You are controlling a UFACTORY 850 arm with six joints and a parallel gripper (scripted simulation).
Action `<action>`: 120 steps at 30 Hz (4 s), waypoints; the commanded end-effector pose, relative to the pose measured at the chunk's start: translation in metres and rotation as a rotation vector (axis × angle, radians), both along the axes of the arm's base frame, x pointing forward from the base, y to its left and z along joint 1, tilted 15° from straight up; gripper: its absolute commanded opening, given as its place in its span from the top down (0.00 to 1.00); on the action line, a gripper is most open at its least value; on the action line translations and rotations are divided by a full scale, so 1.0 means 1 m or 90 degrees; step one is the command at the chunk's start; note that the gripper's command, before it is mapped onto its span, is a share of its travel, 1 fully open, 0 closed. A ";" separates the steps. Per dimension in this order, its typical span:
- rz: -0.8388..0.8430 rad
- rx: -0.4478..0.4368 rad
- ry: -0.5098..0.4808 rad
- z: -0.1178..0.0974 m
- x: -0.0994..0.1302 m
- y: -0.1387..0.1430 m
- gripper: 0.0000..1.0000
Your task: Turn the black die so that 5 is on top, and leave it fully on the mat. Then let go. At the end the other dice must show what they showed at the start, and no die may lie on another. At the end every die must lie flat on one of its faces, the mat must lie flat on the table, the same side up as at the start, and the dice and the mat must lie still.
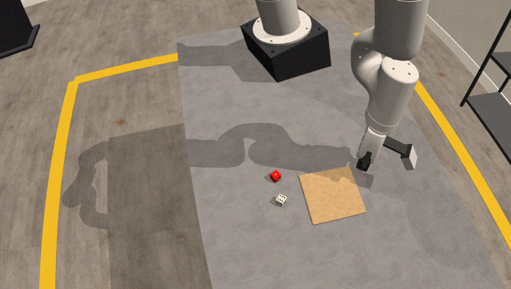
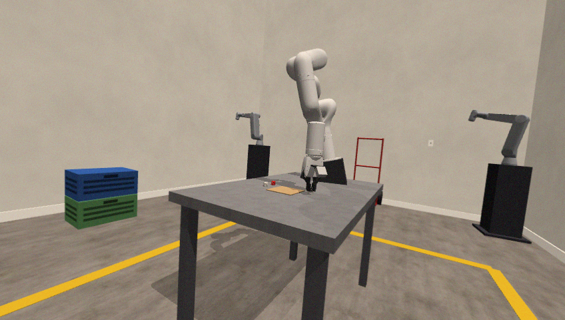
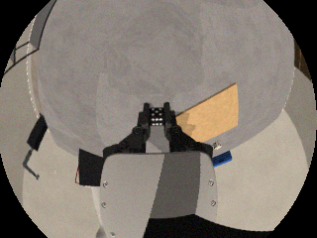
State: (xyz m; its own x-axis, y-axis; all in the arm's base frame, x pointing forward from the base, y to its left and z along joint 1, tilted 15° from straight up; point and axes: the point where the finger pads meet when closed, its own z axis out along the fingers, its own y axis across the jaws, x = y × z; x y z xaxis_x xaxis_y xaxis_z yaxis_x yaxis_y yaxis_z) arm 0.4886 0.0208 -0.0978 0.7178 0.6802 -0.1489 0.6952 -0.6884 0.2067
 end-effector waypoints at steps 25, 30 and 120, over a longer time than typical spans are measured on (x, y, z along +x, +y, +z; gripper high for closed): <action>0.000 0.000 0.000 0.091 -0.003 0.024 0.85; -0.028 0.001 -0.008 0.092 -0.001 0.021 0.85; -1.104 -0.018 -0.604 0.118 0.046 -0.095 0.85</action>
State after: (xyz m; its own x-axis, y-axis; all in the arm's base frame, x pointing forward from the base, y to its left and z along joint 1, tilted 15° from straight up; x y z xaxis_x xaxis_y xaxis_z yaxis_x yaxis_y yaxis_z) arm 0.5392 -0.0750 0.0223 0.3712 -0.7873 0.4923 -0.9226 -0.3724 0.1002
